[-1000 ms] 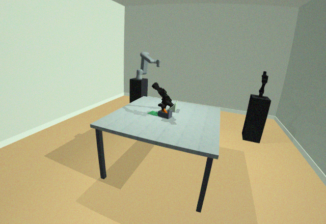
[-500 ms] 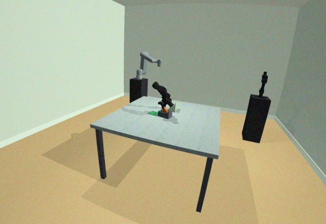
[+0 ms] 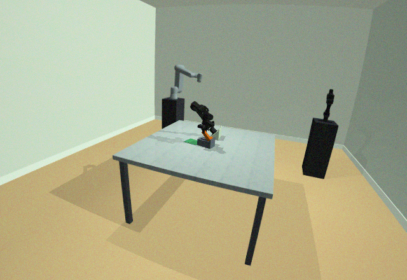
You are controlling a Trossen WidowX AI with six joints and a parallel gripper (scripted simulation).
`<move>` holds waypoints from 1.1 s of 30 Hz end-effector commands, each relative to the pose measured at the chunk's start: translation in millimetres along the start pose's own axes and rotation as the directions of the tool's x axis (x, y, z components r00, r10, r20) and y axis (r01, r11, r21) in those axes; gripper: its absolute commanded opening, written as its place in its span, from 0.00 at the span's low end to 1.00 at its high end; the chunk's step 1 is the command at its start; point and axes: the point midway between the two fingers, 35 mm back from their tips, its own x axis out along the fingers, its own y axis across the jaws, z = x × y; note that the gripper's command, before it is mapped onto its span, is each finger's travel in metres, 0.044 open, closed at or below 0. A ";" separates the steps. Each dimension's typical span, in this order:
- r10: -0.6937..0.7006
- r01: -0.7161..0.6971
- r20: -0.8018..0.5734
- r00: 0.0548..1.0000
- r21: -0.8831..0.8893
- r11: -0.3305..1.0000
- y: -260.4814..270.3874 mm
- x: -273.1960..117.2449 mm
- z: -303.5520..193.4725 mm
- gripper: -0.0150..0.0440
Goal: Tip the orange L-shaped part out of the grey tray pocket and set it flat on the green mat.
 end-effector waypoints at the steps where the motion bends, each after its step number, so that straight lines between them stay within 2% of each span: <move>1: 0.004 -0.004 0.002 1.000 0.001 1.000 0.5 -6.0 1.6 0.25; 20: -0.003 0.003 0.009 1.000 -0.006 1.000 1.0 -25.7 0.6 0.25; 33: -0.020 0.021 0.025 0.999 -0.012 1.000 5.6 -22.9 -45.3 0.25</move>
